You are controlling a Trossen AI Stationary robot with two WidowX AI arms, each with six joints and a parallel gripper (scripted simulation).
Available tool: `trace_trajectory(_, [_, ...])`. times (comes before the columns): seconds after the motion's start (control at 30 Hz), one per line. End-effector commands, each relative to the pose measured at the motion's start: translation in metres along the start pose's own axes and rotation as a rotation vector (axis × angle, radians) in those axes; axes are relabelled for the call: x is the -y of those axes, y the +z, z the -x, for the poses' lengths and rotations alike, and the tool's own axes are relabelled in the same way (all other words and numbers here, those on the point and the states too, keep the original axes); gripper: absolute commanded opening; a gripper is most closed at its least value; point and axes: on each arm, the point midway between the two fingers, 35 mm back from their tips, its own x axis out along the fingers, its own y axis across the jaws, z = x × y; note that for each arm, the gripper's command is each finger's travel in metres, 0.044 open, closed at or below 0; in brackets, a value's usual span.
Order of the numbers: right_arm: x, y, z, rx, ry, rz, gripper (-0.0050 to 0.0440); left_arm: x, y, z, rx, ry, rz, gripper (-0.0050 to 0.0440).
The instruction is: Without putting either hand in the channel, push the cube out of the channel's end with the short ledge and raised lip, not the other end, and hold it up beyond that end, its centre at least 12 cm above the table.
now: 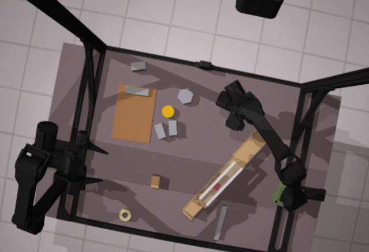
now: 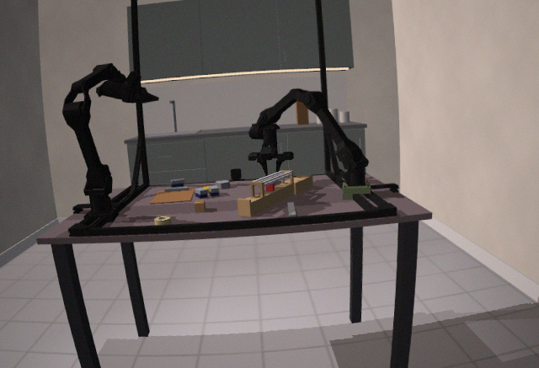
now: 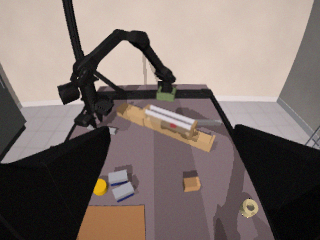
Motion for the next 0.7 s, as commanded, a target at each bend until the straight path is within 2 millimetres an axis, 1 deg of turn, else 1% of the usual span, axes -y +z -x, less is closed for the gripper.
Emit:
trace_trajectory(0.0, [0.000, 0.001, 0.000, 0.004, -0.002, -0.002, 0.0400, -0.003, 0.002, -0.012, 0.007, 0.013, 0.003, 0.0200])
trace_trajectory(0.43, [0.000, 0.001, 0.000, 0.004, -0.002, -0.002, 0.0400, -0.004, 0.002, -0.029, 0.007, 0.013, 0.003, 0.0200])
trace_trajectory(0.67, [0.000, 0.001, 0.000, 0.004, -0.002, -0.002, 0.0400, -0.004, 0.002, -0.030, 0.007, 0.013, 0.003, 0.0200])
